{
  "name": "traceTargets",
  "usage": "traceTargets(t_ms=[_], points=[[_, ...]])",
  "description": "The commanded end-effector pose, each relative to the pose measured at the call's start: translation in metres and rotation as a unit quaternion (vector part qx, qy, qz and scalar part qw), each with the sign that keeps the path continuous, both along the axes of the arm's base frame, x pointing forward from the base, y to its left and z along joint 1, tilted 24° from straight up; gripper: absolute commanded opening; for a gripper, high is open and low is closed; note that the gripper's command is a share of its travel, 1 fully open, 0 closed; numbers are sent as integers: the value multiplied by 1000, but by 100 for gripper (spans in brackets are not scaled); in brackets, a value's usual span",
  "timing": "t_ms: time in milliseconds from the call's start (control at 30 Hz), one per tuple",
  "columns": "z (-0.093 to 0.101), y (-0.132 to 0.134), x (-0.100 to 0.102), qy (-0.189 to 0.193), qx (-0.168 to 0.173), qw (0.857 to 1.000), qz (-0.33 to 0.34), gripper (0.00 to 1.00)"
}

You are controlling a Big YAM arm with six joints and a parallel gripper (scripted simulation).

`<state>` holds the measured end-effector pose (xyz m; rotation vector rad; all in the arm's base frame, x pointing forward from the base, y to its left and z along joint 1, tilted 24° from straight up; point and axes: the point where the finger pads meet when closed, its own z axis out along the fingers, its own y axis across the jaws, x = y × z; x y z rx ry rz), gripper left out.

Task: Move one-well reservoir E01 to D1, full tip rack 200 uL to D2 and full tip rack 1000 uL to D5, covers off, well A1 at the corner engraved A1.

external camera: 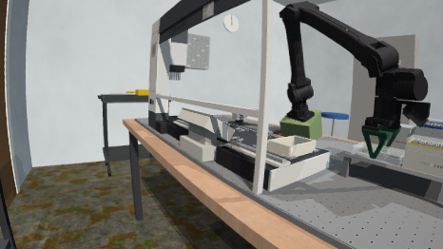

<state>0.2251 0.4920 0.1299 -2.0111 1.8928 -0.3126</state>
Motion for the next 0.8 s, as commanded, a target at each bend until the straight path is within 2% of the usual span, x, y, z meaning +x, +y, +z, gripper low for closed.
traceTargets(t_ms=[0,567,600,667,767], points=[[18,11,1,-6,21,1000,4,100],[18,11,1,-6,21,1000,4,100],[22,10,0,-5,18,1000,9,100],[42,17,-6,-10,35,999,11,100],[49,18,-10,-10,40,999,7,100]])
